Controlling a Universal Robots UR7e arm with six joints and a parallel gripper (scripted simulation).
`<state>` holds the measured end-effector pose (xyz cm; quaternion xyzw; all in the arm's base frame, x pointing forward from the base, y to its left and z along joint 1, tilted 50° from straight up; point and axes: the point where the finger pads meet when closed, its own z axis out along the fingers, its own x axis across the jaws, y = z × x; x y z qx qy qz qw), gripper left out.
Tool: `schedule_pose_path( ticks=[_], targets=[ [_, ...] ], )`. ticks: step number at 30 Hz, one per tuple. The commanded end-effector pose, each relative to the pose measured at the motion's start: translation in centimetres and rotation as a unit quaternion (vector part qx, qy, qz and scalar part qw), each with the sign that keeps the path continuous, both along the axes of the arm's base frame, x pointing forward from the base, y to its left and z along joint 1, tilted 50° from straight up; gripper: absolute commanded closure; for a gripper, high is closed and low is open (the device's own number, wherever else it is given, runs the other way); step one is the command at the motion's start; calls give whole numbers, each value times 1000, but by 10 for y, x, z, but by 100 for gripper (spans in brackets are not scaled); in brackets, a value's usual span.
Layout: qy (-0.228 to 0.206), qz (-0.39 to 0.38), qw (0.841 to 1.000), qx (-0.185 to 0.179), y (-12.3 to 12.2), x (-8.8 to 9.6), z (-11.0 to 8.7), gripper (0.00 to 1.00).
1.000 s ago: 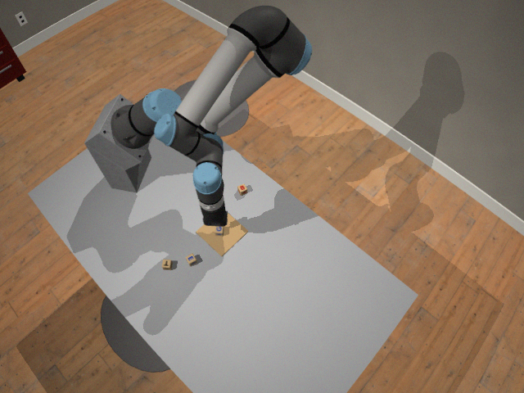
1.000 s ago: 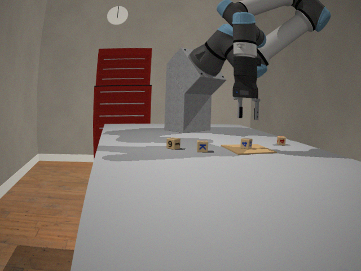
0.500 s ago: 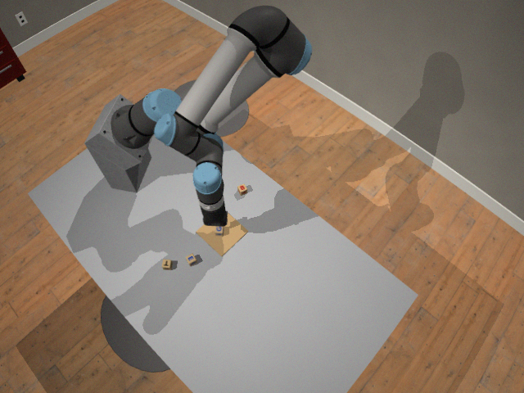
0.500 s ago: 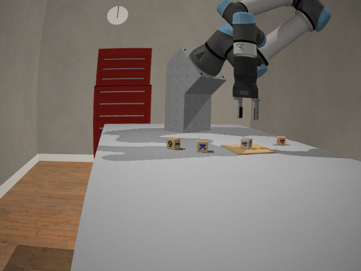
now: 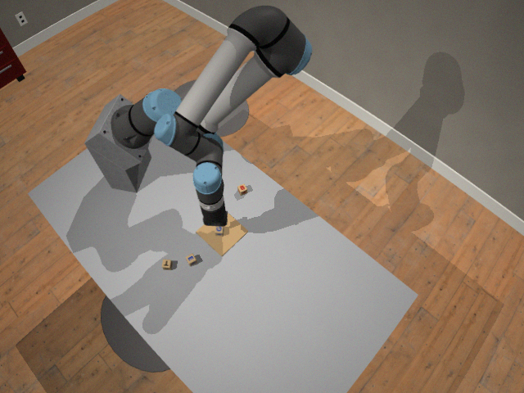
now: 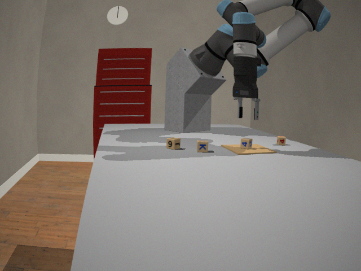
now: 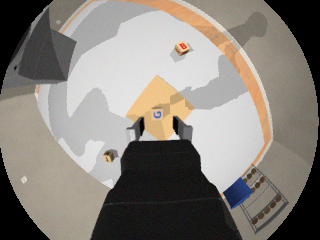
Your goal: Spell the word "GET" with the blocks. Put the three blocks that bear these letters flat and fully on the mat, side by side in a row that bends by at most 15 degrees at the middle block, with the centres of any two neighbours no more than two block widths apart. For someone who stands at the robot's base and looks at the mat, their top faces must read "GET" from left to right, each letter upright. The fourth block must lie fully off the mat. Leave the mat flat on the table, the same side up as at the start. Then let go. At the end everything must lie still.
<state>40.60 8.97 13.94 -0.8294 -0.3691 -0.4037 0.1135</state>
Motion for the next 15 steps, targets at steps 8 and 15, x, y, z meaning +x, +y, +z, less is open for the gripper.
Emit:
schedule_pose_path(
  ticks=[8, 15],
  targets=[
    [3, 1, 1000, 2, 4, 1, -5, 0],
    [3, 1, 1000, 2, 7, 4, -9, 0]
  ],
)
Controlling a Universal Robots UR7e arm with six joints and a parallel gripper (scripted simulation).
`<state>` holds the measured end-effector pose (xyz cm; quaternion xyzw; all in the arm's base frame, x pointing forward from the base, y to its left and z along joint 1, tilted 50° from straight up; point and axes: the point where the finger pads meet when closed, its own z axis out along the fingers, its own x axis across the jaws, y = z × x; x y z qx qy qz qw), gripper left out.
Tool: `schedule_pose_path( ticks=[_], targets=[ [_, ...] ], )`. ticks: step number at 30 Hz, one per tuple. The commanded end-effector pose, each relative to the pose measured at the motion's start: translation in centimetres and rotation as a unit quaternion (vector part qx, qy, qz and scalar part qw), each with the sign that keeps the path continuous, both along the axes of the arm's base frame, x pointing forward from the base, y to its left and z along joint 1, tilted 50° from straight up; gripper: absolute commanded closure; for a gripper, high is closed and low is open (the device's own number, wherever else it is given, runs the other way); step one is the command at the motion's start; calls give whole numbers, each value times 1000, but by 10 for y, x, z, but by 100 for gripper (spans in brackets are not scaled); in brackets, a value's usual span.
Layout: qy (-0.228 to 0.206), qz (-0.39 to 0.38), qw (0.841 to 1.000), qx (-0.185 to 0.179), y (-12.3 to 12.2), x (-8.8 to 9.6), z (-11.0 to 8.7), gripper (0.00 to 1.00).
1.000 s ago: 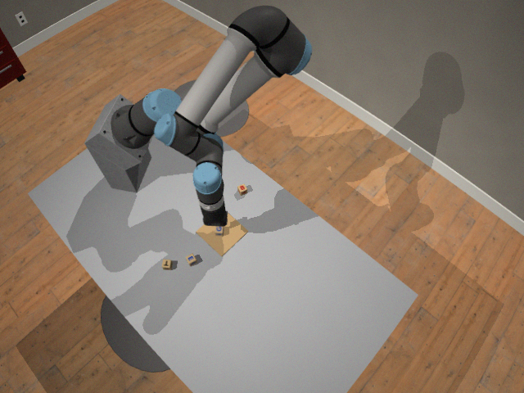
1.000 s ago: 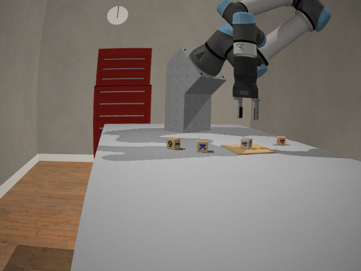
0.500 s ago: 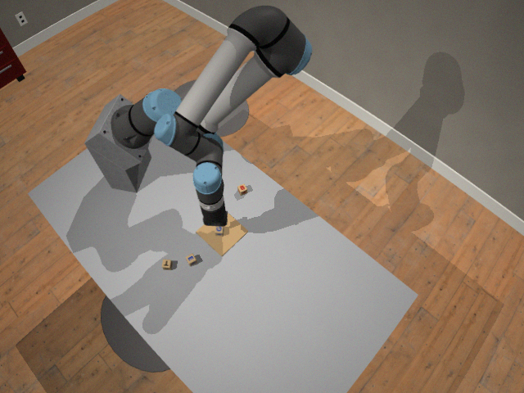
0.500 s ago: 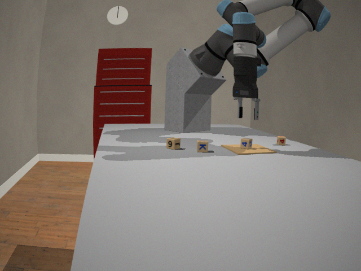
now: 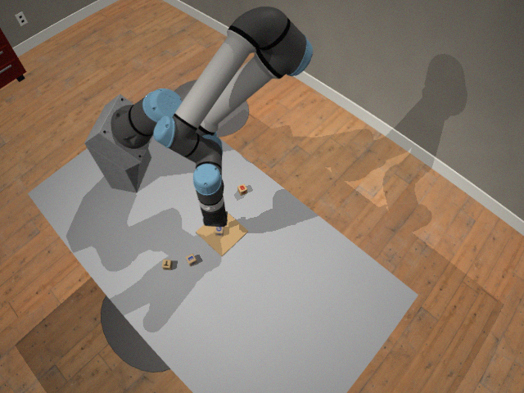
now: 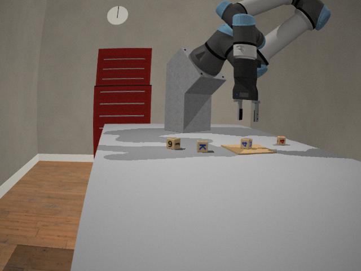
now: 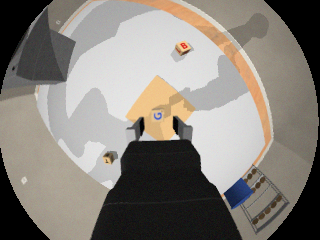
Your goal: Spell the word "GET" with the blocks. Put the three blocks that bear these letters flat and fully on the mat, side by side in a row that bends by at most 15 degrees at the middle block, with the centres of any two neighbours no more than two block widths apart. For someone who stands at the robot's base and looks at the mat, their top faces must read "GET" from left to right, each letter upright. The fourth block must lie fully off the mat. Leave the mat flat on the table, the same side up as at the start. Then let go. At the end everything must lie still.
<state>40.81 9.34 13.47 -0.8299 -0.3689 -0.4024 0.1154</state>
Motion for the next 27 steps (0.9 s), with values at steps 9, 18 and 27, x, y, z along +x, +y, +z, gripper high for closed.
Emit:
schedule_pose_path(
  ticks=[9, 18, 27],
  targets=[
    [1, 0, 1000, 1, 9, 9, -13, 0],
    [0, 0, 1000, 0, 14, 16, -19, 0],
    [0, 0, 1000, -1, 20, 24, -27, 0]
  ],
)
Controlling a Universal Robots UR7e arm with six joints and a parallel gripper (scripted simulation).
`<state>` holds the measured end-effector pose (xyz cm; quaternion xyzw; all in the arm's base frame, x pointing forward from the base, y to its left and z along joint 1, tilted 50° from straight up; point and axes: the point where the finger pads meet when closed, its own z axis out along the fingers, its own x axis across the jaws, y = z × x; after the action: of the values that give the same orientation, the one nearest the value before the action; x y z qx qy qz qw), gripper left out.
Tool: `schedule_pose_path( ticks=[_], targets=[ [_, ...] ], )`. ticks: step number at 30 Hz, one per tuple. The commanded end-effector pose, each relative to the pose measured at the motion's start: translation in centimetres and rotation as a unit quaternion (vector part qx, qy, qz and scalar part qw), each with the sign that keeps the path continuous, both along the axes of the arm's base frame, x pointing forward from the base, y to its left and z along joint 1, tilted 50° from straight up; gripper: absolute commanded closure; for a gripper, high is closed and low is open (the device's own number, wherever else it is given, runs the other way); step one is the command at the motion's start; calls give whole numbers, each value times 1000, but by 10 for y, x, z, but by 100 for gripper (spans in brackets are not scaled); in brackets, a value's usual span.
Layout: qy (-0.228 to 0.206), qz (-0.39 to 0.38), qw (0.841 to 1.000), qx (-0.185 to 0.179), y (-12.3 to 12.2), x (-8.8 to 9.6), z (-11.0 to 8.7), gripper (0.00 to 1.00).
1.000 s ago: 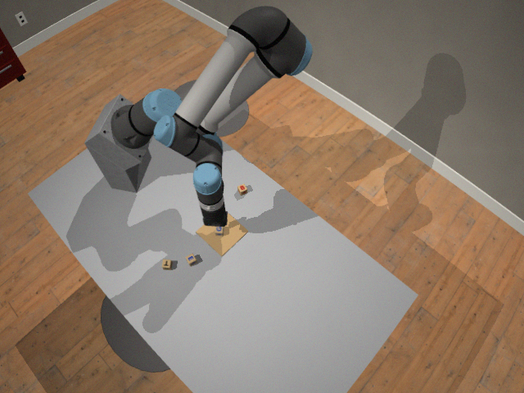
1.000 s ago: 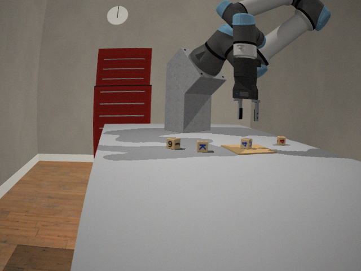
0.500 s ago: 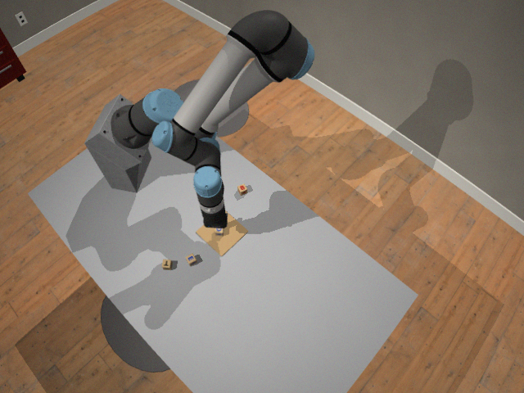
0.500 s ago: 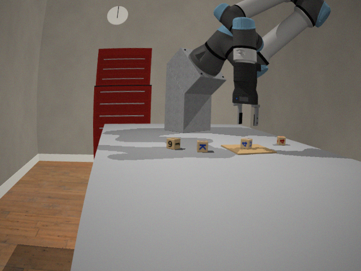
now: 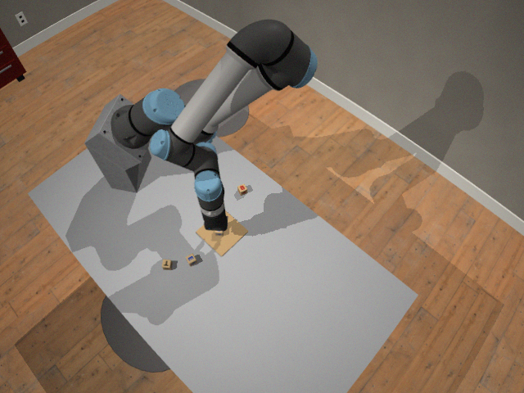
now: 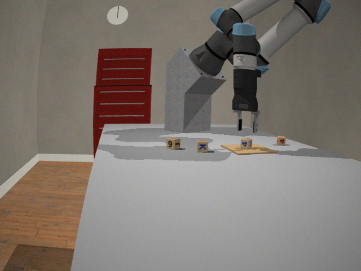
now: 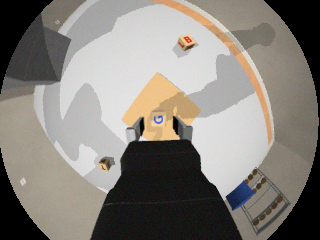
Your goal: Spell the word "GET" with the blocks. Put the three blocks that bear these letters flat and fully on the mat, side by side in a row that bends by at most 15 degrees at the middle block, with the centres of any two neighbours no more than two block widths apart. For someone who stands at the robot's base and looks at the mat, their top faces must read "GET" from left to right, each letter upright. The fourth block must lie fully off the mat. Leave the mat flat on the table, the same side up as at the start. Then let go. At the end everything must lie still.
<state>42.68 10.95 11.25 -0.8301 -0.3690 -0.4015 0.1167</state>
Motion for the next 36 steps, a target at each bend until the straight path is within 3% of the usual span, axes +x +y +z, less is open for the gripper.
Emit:
schedule_pose_path(
  ticks=[1, 36],
  targets=[
    [-2, 0, 1000, -2, 4, 6, -5, 0],
    [-2, -1, 1000, -1, 7, 10, -9, 0]
  ],
)
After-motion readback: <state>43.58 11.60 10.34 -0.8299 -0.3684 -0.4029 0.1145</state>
